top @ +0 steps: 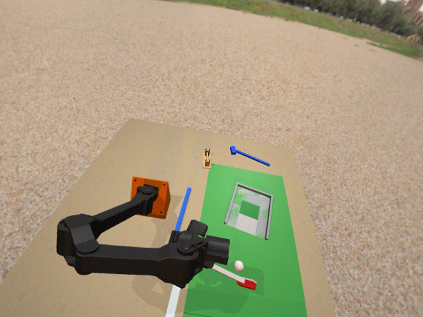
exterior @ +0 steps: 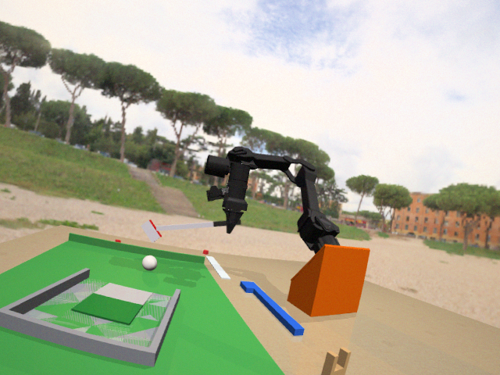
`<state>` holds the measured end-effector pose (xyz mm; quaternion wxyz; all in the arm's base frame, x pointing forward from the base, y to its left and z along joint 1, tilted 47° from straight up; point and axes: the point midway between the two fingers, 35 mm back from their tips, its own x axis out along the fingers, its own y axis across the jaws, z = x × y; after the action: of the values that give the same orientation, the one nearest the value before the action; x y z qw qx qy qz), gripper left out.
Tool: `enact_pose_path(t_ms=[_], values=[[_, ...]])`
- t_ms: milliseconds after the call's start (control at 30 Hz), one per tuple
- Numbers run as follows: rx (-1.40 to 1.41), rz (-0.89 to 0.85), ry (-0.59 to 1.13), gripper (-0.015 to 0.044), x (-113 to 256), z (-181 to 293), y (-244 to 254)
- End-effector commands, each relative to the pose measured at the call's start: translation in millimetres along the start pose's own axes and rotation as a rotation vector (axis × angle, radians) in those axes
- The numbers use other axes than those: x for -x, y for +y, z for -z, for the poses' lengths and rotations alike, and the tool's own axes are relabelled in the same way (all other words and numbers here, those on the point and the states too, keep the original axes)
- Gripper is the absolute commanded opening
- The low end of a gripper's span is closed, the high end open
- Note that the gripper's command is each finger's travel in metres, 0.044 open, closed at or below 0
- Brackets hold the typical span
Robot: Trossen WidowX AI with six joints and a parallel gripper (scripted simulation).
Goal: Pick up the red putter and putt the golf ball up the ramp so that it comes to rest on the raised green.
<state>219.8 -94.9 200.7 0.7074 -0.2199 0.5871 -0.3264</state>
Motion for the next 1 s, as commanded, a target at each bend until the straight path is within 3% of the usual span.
enact_pose_path(t_ms=[0, 267, 967], values=[[-0.001, 0.003, 0.000, 0.0000, -7, 1, 0], [-0.002, 0.006, -0.001, 0.0000, -37, 1, -1], [-0.002, 0.007, -0.002, 0.0000, -66, 1, -2]])
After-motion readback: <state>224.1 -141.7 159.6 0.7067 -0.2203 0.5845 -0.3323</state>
